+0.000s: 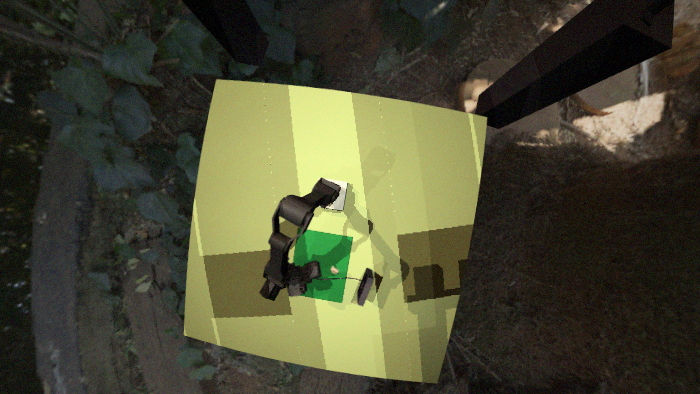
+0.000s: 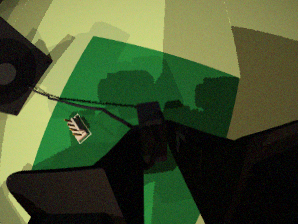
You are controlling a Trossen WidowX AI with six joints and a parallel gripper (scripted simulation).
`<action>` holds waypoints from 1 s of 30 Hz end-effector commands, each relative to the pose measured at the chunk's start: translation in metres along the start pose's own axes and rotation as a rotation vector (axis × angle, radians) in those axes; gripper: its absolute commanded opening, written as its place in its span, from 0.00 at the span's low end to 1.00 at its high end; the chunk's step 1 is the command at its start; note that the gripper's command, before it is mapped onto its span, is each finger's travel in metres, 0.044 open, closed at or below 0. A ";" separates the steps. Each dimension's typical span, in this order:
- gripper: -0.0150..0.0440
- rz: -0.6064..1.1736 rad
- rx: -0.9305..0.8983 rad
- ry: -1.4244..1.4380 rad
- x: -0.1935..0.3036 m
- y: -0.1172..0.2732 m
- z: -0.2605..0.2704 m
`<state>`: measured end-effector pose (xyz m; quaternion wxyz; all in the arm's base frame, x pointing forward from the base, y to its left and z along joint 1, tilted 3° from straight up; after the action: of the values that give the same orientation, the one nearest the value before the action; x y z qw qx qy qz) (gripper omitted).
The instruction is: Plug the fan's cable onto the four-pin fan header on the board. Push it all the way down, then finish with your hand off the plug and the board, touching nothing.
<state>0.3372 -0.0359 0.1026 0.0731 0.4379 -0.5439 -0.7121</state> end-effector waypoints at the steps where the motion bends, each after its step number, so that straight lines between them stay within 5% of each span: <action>1: 0.25 -0.048 0.002 -0.009 0.005 -0.001 -0.001; 30: 0.25 -0.318 0.027 0.000 0.035 0.000 -0.002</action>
<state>0.3211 -0.0556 0.0848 -0.0330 0.5113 -0.4858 -0.7081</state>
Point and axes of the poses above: the point midway between the two fingers, 35 mm back from their tips, its own y axis back along the fingers, its own z axis across the jaws, x = y × z, the point moved 8 cm from there along y, back along the fingers, and after that the axes turned 9 degrees about y, right-handed, at the moved point
